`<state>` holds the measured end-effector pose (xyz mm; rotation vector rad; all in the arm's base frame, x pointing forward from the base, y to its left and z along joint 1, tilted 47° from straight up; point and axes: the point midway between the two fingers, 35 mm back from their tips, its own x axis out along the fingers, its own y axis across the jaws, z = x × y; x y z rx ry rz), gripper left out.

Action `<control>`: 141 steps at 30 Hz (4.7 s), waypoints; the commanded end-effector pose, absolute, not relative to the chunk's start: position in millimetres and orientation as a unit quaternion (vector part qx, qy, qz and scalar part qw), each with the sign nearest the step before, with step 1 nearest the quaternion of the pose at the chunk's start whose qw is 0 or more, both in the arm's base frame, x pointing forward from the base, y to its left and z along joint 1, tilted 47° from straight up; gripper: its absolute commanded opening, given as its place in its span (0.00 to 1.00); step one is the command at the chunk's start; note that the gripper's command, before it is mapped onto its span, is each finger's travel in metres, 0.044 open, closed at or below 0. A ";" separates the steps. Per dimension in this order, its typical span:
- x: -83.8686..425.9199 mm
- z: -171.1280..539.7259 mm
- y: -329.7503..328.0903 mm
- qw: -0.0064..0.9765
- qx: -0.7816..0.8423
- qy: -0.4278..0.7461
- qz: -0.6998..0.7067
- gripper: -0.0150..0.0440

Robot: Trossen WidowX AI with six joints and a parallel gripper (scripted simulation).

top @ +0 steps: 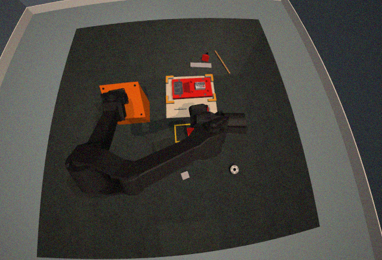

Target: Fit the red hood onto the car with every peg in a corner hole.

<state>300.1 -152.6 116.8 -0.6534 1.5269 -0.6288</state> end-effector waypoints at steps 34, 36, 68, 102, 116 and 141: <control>356.6 16.5 -51.9 0.647 -0.256 0.660 -0.284 0.25; 357.9 9.8 -45.3 0.647 -0.255 0.659 -0.285 0.25; 355.3 -76.6 11.7 0.650 -0.249 0.648 -0.309 0.25; 353.5 -101.6 -10.5 0.650 -0.250 0.648 -0.310 0.25; 353.3 -105.0 -12.0 0.650 -0.250 0.648 -0.310 0.25; 353.0 -111.1 -18.6 0.650 -0.250 0.648 -0.310 0.25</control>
